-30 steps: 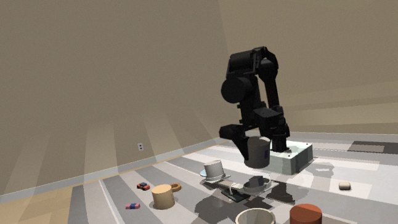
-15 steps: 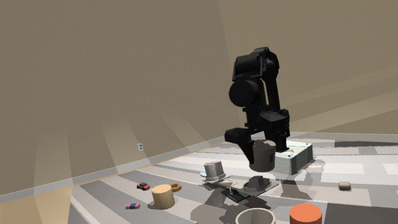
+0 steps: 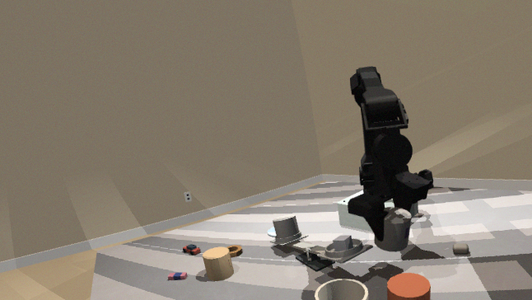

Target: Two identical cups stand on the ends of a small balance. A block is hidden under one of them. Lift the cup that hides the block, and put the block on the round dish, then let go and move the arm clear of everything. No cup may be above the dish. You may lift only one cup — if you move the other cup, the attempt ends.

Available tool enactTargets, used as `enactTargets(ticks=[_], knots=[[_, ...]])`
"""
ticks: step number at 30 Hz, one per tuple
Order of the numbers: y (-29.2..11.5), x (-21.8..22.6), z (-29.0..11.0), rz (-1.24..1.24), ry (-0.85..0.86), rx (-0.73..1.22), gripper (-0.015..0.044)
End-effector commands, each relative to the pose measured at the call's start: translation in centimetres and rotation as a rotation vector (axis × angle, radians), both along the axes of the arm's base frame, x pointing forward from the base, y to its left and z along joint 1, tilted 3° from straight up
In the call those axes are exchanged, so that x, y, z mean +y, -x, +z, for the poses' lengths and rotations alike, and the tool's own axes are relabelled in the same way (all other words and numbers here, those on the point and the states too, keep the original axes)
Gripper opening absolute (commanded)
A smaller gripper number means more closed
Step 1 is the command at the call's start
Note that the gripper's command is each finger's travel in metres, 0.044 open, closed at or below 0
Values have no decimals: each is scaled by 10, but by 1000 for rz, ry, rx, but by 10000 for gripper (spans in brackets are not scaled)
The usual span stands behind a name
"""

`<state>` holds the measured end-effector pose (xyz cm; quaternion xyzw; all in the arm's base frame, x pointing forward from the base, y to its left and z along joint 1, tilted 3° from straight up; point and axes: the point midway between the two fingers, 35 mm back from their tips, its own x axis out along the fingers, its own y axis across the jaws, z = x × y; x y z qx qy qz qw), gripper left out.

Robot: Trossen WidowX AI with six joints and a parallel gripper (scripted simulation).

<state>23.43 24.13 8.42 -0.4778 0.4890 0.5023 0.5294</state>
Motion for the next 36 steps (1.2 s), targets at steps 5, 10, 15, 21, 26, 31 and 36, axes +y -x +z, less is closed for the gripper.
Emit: enactTargets(ticks=[5, 10, 15, 21, 26, 31, 36], knots=[[36, 21, -24, -1, -10, -6, 0], [37, 22, -31, -1, -10, -6, 0], [36, 23, -56, -1, -10, -5, 0], [36, 24, -64, -1, -10, -5, 0], [36, 24, -69, -1, -10, -5, 0], [36, 25, -77, -1, -10, -5, 0], [37, 24, -78, 3, -7, 0, 53]])
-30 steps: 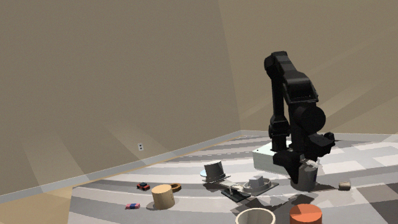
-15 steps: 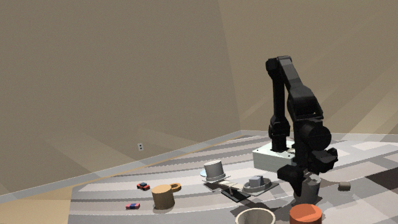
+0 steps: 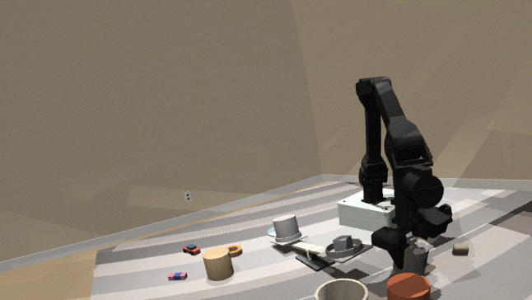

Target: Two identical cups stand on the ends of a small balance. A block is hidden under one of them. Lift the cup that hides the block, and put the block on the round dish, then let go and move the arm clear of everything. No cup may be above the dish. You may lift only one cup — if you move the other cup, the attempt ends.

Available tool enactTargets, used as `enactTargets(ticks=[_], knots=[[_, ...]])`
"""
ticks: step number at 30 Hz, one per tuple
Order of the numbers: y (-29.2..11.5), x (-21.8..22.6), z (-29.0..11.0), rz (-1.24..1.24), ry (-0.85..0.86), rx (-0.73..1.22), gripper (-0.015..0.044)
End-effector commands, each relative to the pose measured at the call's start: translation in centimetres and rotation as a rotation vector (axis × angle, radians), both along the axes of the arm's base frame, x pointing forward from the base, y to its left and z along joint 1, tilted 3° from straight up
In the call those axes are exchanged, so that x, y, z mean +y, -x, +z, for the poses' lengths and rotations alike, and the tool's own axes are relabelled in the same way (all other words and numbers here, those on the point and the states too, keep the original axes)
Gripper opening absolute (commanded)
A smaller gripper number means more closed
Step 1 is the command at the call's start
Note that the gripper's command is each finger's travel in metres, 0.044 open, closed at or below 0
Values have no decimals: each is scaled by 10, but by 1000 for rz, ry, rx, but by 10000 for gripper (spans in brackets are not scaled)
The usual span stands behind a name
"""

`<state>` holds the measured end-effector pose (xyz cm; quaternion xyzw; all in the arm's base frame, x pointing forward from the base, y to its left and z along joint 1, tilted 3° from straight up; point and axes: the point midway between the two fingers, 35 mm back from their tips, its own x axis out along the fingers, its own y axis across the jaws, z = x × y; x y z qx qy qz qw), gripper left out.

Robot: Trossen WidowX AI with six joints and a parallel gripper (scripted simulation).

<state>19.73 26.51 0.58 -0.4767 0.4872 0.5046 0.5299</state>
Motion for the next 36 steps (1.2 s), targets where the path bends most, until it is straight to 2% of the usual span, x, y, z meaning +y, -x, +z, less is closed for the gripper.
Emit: enactTargets(ticks=[1, 13, 15, 18, 24, 31, 36], knots=[[0, 0, 0, 0, -1, -1, 79], [0, 0, 0, 0, -1, -1, 394], [-1, 0, 12, -1, -2, -2, 440], [0, -2, 51, -4, -4, -6, 440], [0, -3, 54, -4, -4, -6, 440], [-27, -1, 72, -19, -77, -85, 260], [-34, -5, 75, -159, -86, -74, 260]])
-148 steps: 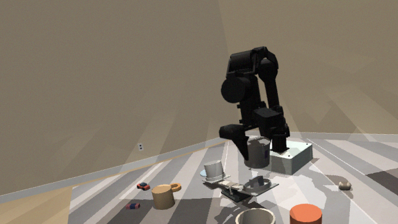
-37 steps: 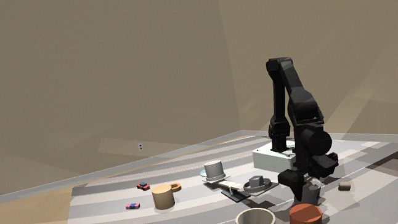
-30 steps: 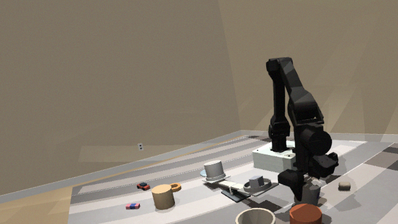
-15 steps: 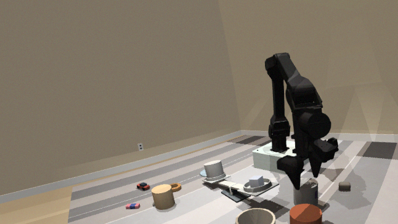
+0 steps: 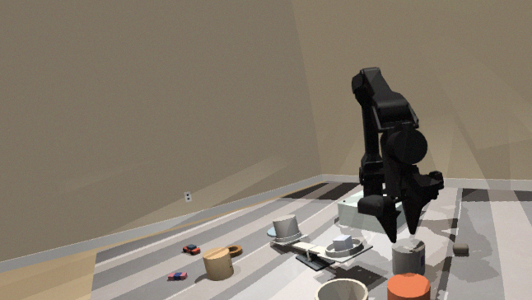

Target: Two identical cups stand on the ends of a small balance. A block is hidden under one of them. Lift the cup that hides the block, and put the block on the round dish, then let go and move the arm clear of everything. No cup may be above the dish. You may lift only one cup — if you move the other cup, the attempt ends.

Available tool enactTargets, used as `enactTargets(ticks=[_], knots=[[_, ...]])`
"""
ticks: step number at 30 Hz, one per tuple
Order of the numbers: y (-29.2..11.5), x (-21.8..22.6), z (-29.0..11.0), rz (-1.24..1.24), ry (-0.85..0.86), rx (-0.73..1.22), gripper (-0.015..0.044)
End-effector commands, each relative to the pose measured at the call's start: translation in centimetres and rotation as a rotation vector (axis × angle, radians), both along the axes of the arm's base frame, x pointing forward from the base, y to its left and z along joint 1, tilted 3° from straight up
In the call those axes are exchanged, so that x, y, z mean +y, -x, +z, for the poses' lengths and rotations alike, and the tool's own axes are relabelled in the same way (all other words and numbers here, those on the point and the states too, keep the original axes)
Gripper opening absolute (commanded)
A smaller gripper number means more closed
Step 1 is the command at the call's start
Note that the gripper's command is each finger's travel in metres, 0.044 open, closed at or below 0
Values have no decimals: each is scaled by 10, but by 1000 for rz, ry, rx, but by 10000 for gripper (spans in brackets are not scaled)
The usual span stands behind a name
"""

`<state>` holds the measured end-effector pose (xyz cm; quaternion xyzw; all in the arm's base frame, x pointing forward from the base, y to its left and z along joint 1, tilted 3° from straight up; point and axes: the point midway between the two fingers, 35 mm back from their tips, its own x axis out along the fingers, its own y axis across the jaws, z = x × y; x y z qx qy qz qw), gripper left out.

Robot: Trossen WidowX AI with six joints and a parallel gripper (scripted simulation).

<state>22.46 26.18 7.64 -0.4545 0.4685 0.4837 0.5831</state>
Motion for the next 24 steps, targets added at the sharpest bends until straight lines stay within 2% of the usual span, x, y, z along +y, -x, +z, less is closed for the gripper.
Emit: enactTargets(ticks=[1, 24], knots=[[-8, -3, 5, -113, -18, 2, 260], [-36, -29, 15, -896, -79, 114, 260]])
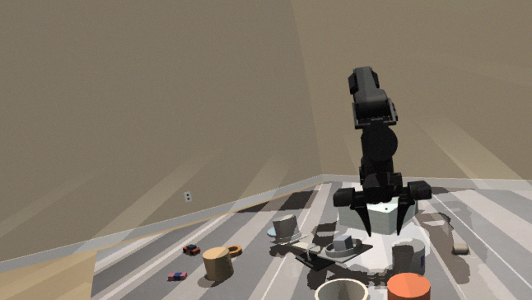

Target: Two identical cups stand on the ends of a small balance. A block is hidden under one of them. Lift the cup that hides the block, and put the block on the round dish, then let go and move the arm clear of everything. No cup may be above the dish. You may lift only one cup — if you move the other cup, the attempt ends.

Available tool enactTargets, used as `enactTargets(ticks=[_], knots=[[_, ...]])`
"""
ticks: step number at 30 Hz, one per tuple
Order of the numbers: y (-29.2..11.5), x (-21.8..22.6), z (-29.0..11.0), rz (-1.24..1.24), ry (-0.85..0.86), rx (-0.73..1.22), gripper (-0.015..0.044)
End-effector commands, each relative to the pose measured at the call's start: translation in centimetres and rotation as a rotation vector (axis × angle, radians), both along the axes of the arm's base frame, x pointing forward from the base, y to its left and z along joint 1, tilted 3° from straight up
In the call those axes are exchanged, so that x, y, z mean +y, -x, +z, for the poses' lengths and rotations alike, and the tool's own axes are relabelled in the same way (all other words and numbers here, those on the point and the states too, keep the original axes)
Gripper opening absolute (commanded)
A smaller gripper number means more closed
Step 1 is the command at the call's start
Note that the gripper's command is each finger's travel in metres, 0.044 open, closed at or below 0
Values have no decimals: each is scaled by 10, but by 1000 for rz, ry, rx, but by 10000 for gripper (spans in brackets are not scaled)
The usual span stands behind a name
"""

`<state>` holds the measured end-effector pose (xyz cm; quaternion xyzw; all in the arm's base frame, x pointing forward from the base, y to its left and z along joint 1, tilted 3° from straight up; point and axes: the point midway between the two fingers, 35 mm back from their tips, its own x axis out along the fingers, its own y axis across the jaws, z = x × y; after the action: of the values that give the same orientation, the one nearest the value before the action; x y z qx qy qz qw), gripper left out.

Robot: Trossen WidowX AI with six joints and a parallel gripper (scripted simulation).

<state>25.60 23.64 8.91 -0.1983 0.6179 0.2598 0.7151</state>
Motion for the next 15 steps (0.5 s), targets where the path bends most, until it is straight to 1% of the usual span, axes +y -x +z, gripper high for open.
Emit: enactTargets(ticks=[1, 15], knots=[[-5, -5, 3, -146, -17, 19, 260], [-21, -22, 10, -619, -54, 69, 260]])
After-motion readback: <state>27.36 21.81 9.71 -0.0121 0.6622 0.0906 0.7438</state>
